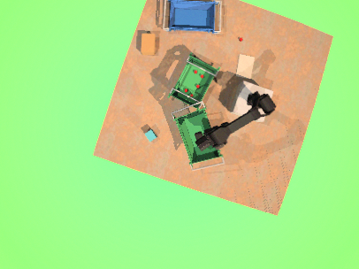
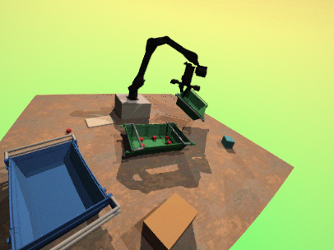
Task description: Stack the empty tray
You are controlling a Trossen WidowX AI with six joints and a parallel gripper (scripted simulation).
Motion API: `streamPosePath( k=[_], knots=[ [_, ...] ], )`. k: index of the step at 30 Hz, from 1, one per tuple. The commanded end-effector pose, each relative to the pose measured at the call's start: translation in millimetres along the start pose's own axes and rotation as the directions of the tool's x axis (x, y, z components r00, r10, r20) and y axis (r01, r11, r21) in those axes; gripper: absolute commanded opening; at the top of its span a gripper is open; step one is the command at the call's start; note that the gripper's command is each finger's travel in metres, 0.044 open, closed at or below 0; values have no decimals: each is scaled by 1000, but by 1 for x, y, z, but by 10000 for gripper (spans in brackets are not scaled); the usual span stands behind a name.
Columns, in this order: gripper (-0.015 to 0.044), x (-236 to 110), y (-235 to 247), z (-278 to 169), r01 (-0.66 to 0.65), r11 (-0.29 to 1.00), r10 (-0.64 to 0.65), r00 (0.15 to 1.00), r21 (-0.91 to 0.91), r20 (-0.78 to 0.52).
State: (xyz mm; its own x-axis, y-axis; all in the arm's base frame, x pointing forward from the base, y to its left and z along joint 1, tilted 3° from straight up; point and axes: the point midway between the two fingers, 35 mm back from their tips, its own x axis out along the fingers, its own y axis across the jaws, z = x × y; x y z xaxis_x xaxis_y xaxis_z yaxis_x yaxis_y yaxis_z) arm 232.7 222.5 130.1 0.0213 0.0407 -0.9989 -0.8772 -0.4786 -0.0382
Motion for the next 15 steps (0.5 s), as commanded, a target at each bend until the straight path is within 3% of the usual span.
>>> streamPosePath(
  k=[1, 15],
  knots=[
    [0, -5, -7, -15, 23, 999, -23, 1000, 41, 6],
    [0, -5, -14, -68, 21, 982, -22, 1000, 186, 1]
  ],
)
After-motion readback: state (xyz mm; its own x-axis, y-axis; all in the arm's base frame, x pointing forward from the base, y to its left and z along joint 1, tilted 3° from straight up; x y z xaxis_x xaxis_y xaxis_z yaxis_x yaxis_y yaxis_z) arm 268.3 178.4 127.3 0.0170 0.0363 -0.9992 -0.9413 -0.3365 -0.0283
